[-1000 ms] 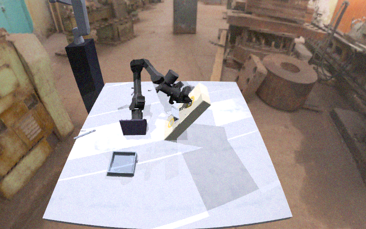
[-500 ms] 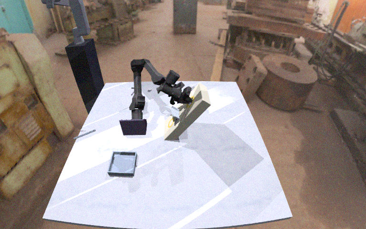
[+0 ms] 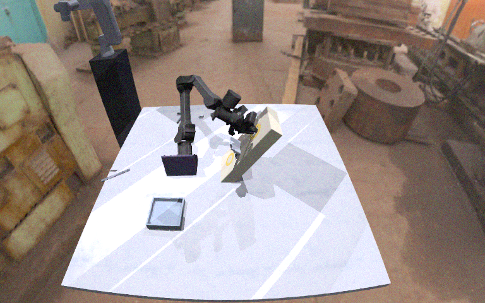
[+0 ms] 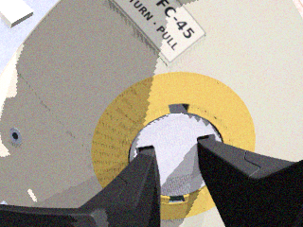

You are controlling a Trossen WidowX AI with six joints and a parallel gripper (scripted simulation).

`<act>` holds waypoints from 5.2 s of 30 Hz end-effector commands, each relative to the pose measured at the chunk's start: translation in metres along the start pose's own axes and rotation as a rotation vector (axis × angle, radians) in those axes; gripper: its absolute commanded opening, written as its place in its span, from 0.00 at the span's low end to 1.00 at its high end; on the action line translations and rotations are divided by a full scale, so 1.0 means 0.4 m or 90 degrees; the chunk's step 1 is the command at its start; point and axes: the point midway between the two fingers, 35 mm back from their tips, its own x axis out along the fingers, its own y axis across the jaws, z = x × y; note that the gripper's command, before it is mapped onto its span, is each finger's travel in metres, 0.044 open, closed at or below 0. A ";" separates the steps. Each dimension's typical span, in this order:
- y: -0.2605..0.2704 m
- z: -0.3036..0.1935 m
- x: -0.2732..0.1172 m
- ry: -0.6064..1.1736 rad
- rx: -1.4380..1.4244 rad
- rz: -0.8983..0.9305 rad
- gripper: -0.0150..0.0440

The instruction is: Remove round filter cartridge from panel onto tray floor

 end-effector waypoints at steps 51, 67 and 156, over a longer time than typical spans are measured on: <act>-0.002 -0.002 0.013 0.002 0.989 -0.006 0.25; -0.005 -0.007 -0.012 0.007 1.154 -0.010 0.25; -0.094 0.046 -0.268 0.045 1.044 -0.009 0.84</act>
